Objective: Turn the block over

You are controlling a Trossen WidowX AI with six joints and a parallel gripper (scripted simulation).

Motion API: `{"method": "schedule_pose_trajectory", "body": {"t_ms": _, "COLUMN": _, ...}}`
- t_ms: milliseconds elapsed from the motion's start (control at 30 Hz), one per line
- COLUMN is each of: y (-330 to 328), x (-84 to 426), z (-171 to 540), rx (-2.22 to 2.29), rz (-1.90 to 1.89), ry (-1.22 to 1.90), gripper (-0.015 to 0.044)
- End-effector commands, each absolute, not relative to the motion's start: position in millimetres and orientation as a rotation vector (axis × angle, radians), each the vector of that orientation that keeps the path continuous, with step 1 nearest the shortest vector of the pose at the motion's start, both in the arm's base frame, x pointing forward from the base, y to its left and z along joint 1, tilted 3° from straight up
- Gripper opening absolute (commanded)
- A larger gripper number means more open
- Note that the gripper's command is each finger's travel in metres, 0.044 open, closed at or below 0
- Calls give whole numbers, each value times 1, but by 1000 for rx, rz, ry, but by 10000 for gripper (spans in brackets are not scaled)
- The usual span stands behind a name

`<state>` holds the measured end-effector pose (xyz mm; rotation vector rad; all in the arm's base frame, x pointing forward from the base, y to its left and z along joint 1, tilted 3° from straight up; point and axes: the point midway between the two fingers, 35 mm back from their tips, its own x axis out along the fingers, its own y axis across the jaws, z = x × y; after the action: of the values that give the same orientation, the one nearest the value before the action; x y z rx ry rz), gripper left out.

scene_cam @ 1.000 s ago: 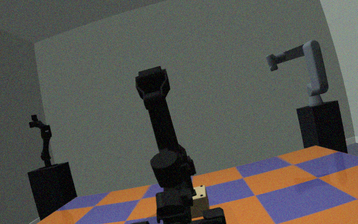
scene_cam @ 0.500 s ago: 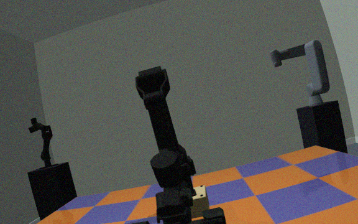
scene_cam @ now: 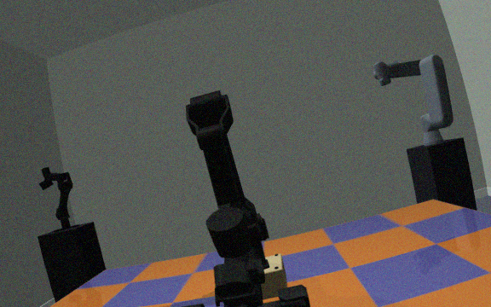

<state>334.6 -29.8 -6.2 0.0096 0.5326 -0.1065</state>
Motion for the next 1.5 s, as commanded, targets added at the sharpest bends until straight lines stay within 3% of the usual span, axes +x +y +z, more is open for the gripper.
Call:
{"method": "schedule_pose_trajectory", "body": {"t_ms": 0, "y": -31, "x": 340, "z": -5, "rx": 6, "rz": -109, "ry": 572, "gripper": 440}}
{"method": "schedule_pose_trajectory", "body": {"t_ms": 200, "y": -30, "x": 346, "z": 14, "rx": 19, "rz": -109, "ry": 777, "gripper": 440}}
{"method": "schedule_pose_trajectory", "body": {"t_ms": 433, "y": -27, "x": 319, "z": 60, "rx": 30, "rz": -110, "ry": 997, "gripper": 440}}
{"method": "schedule_pose_trajectory", "body": {"t_ms": 833, "y": -27, "x": 317, "z": 61, "rx": 30, "rz": -110, "ry": 1003, "gripper": 440}}
{"method": "schedule_pose_trajectory", "body": {"t_ms": 1467, "y": -29, "x": 353, "z": 88, "rx": 64, "rz": -103, "ry": 1574, "gripper": 440}}
